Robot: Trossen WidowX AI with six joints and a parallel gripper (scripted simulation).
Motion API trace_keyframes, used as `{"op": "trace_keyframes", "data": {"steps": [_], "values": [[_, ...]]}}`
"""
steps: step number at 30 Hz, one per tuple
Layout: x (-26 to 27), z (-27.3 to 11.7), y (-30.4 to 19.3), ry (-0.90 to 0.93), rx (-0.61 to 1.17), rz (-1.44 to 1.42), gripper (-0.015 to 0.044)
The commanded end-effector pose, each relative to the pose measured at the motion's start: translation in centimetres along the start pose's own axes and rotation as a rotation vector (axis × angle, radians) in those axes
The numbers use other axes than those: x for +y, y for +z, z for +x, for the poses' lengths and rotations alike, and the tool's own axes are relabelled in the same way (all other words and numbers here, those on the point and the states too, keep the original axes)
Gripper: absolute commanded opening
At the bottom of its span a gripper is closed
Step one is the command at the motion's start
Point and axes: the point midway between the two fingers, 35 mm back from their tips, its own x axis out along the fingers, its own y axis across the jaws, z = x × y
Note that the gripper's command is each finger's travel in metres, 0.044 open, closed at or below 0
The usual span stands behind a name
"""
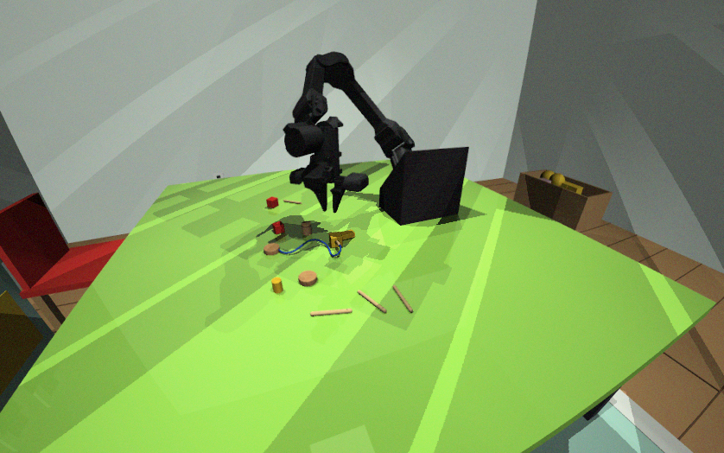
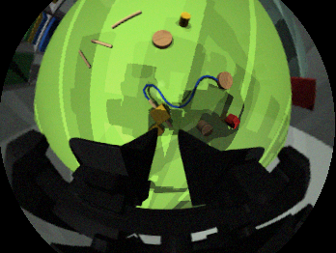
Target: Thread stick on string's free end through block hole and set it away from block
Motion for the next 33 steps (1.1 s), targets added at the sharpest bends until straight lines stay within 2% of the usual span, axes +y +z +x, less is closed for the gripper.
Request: {"op": "trace_keyframes", "data": {"steps": [1, 21, 33], "values": [[-0.5, 0.7, -1.7, -0.002, 0.029, -0.675, 0.0122], [-0.5, 0.8, -1.7, -0.002, 0.028, -0.675, 0.0122], [-0.6, 2.6, -1.6, -0.001, 0.026, -0.675, 0.0122]]}}
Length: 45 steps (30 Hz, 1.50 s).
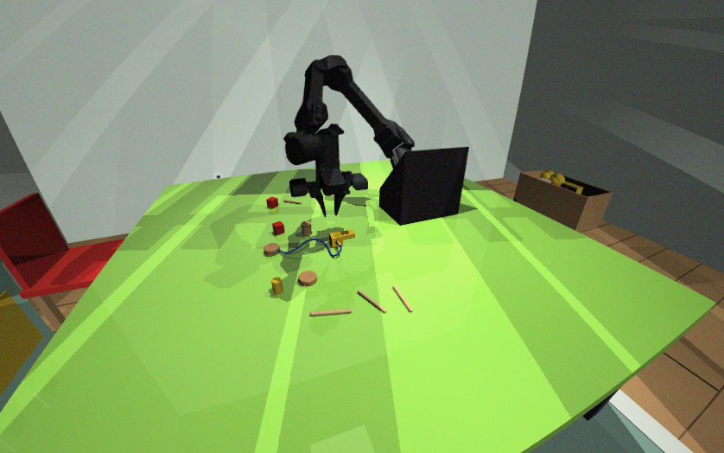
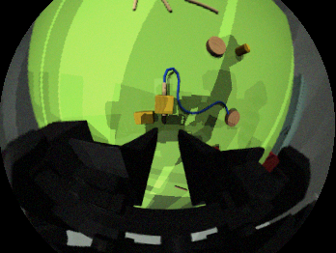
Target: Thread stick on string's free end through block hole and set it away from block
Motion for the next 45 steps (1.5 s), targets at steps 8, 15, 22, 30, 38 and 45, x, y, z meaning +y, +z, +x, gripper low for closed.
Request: {"op": "trace_keyframes", "data": {"steps": [8, 15, 22, 30, 38, 45], "values": [[0.1, 2.1, -0.1, 0.004, 0.007, -0.006, 0.0122], [0.1, 3.3, -0.2, 0.004, 0.007, -0.006, 0.0122], [0.2, 4.4, -0.2, 0.004, 0.008, -0.006, 0.0122], [0.3, 5.8, -0.3, 0.004, 0.010, -0.006, 0.0122], [0.4, 6.9, -0.4, 0.004, 0.013, -0.006, 0.0122], [0.4, 7.0, -0.5, 0.004, 0.013, -0.006, 0.0122]]}}
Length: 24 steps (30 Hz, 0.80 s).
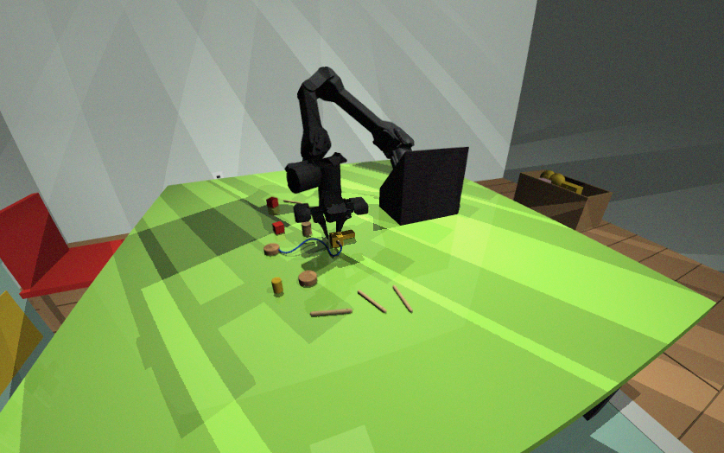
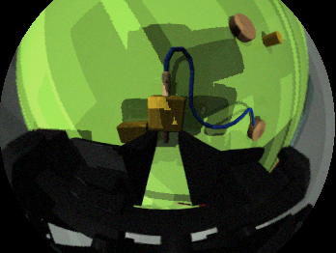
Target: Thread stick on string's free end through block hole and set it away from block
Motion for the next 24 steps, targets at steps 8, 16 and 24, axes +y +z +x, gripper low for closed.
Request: {"op": "trace_keyframes", "data": {"steps": [8, 16, 24], "values": [[0.05, 0.07, -0.03, 0.001, 0.001, 0.000, 0.0000], [0.06, 0.06, -0.02, 0.001, 0.004, 0.000, 0.0000], [0.19, -0.20, 0.20, 0.011, 0.109, 0.010, 0.0000]]}}
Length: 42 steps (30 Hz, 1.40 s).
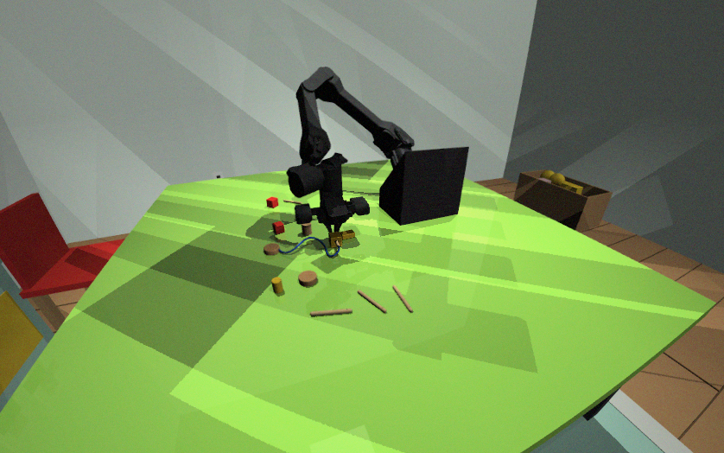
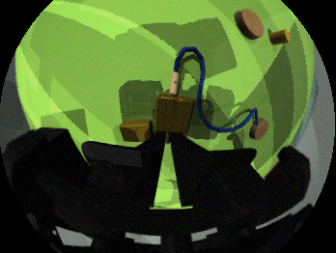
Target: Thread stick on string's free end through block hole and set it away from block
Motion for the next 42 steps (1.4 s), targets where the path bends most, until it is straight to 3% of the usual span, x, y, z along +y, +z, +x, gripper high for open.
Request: {"op": "trace_keyframes", "data": {"steps": [1, 42], "values": [[-0.1, -0.2, 0.2, -0.001, 0.055, 0.012, 0.0000], [0.2, -0.1, -0.9, 0.015, 0.056, 0.031, 0.0000]]}}
